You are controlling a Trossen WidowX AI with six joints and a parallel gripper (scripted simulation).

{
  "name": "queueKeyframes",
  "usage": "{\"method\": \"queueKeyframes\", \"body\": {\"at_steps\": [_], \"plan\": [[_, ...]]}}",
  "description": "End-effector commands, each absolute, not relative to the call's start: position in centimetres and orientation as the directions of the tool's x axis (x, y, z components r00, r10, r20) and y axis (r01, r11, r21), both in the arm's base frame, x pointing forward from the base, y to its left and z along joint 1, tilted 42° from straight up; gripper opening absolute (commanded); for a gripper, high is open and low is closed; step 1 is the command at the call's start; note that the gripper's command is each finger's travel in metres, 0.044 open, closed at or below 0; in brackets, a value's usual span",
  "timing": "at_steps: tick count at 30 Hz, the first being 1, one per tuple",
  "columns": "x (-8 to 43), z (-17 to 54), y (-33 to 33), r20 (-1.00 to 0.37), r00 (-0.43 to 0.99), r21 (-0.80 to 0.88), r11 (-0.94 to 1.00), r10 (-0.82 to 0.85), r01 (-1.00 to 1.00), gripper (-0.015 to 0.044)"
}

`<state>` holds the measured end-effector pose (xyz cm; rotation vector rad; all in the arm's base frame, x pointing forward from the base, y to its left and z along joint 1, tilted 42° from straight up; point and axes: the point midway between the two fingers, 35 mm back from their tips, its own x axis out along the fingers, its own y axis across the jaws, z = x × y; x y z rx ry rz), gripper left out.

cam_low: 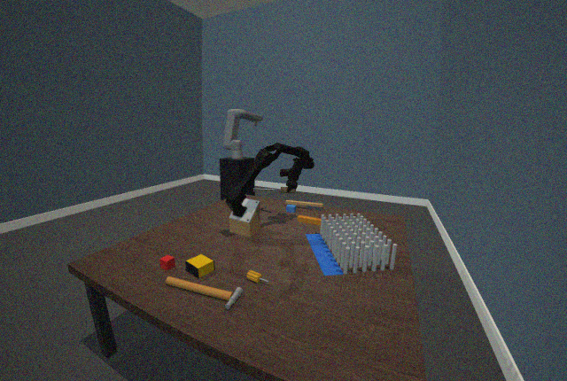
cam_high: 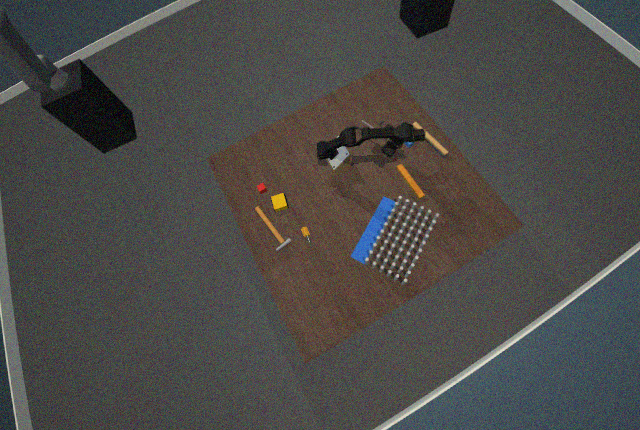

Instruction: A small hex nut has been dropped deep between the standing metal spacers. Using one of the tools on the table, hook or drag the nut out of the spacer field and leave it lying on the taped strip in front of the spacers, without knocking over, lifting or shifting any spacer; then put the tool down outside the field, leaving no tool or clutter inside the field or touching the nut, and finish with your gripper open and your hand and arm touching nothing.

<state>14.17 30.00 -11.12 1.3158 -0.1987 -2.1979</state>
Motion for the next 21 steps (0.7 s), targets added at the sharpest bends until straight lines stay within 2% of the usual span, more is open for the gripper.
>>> {"method": "queueKeyframes", "body": {"at_steps": [1,11,21], "plan": [[15.4,-9.9,29.8,-0.79,-0.329,0.427,-0.849,-0.518,0.311,0.0],[18.4,-7.0,28.3,-0.838,-0.234,0.496,-0.867,-0.492,0.047,0.0],[21.1,-4.1,26.2,-0.872,-0.134,0.49,-0.839,-0.471,-0.237,0.0]]}}
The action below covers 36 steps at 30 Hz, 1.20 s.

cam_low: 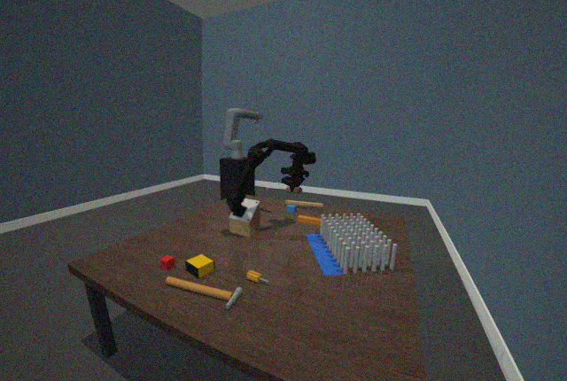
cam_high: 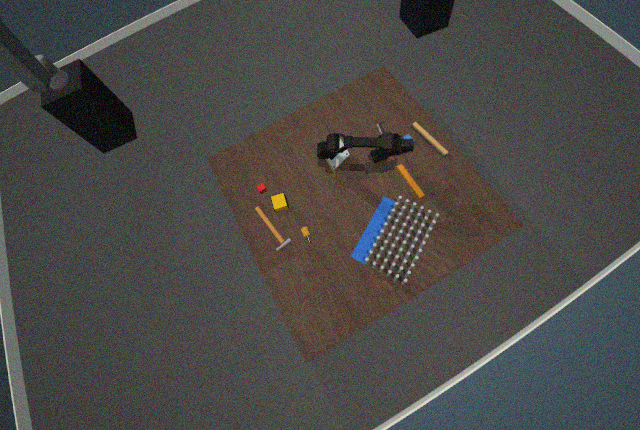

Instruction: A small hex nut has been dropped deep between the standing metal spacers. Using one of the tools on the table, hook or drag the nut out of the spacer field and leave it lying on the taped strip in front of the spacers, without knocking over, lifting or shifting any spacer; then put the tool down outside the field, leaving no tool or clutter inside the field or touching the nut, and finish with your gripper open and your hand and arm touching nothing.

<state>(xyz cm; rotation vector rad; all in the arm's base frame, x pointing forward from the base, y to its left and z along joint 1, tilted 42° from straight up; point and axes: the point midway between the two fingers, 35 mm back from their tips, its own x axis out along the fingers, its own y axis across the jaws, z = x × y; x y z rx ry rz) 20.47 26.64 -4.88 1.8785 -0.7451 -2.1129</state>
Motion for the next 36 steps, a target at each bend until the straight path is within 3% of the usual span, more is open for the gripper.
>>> {"method": "queueKeyframes", "body": {"at_steps": [1,20,36], "plan": [[21.3,-3.8,26.0,-0.874,-0.124,0.485,-0.833,-0.47,-0.265,0.0],[25.2,1.5,20.8,-0.888,0.075,0.255,-0.621,-0.453,-0.742,0.0],[27.1,5.7,15.6,-0.851,0.234,-0.09,-0.308,-0.47,-0.947,0.0]]}}
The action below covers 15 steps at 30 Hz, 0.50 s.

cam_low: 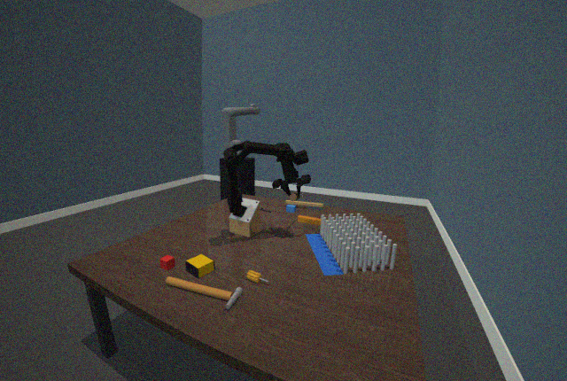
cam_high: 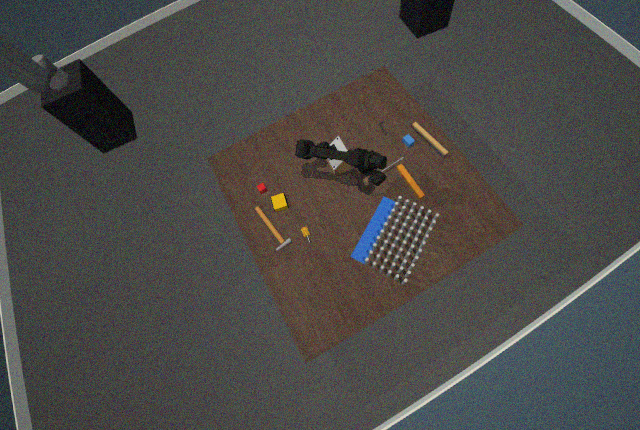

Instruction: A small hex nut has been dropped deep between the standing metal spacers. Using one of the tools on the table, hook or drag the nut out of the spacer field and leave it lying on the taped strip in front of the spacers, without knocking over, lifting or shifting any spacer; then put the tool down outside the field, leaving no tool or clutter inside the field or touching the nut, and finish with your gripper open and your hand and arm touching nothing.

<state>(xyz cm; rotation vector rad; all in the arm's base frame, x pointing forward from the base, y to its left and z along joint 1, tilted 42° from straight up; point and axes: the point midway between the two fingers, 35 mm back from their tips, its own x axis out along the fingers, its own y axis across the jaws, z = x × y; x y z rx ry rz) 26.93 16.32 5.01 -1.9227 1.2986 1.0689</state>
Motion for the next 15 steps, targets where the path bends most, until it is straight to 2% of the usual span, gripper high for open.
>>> {"method": "queueKeyframes", "body": {"at_steps": [1,15], "plan": [[27.2,5.9,15.3,-0.848,0.243,-0.114,-0.286,-0.472,-0.952,0.0],[27.7,9.1,10.3,-0.779,0.362,-0.441,0.036,-0.513,-0.897,0.0]]}}
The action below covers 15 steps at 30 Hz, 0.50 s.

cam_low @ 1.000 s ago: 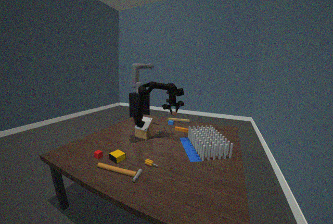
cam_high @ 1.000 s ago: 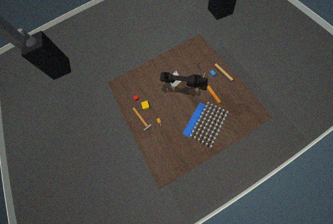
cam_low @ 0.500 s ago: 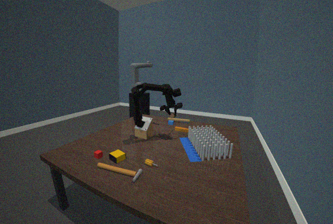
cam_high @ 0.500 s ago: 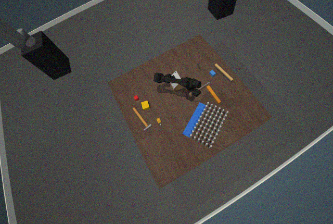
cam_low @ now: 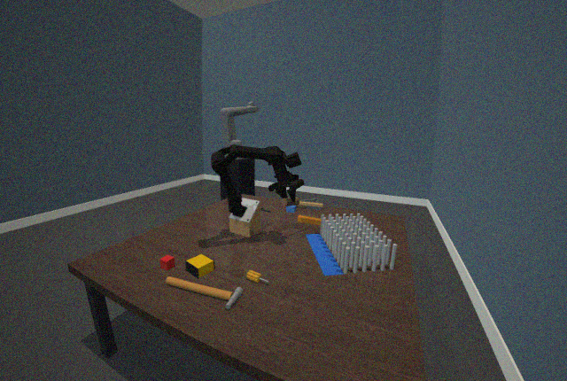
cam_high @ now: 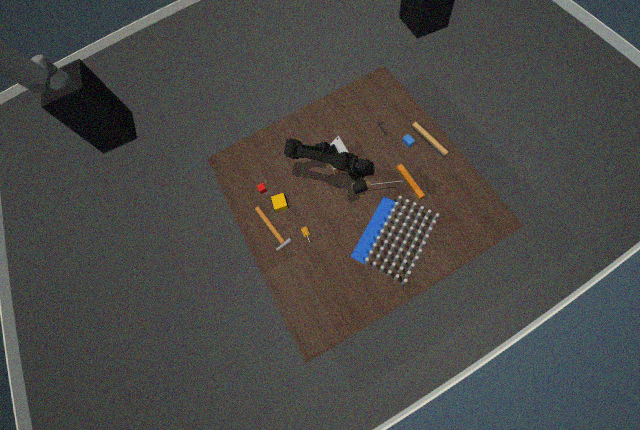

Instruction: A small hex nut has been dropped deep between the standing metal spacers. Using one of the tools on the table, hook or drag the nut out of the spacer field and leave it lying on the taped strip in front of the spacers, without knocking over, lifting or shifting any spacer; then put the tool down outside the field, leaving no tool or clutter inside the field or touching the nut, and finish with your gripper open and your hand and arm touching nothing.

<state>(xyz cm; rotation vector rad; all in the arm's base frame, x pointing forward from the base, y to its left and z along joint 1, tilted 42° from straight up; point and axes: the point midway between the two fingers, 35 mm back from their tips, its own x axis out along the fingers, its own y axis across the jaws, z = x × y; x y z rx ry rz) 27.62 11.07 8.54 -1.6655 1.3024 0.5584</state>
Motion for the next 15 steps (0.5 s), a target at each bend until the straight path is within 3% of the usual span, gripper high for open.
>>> {"method": "queueKeyframes", "body": {"at_steps": [1,15], "plan": [[27.6,9.4,10.0,-0.773,0.369,-0.462,0.059,-0.516,-0.885,0.0],[26.9,12.0,4.9,-0.674,0.457,-0.713,0.349,-0.581,-0.608,0.0]]}}
